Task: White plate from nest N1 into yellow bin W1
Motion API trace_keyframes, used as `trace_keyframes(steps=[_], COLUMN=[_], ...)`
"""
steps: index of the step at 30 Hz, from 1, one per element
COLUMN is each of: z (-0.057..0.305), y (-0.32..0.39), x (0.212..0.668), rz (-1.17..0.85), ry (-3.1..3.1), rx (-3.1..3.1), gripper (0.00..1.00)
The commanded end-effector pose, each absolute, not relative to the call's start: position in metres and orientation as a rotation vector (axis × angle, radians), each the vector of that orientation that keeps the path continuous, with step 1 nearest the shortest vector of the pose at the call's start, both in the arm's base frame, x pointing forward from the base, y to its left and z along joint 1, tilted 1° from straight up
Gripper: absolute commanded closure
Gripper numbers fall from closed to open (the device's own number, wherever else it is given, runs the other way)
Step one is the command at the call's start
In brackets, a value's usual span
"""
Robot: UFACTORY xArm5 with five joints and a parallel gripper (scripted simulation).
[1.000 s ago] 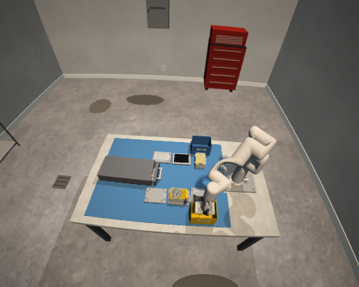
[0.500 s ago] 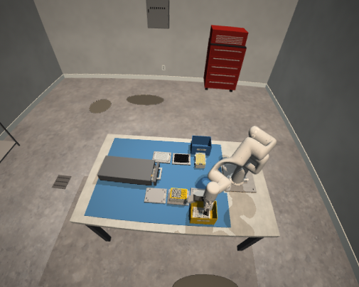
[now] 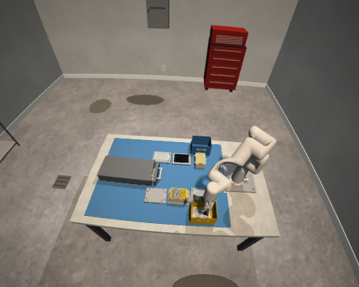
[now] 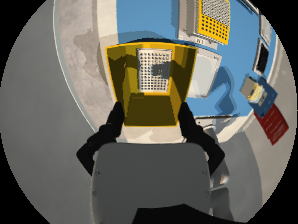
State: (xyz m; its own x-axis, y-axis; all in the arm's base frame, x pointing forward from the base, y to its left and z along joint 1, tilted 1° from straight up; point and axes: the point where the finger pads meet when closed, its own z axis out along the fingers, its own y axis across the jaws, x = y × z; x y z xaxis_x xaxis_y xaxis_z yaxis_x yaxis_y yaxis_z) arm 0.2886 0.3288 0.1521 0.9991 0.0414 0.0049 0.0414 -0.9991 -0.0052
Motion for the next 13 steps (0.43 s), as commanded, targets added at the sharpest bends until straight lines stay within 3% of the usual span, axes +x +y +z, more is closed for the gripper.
trace_keyframes(steps=[1, 13], z=[0.154, 0.165], y=[0.33, 0.29], x=[0.289, 0.308], rz=[-0.012, -0.011], ry=[-0.065, -0.065], rx=[-3.133, -3.135], gripper=[0.0, 0.0])
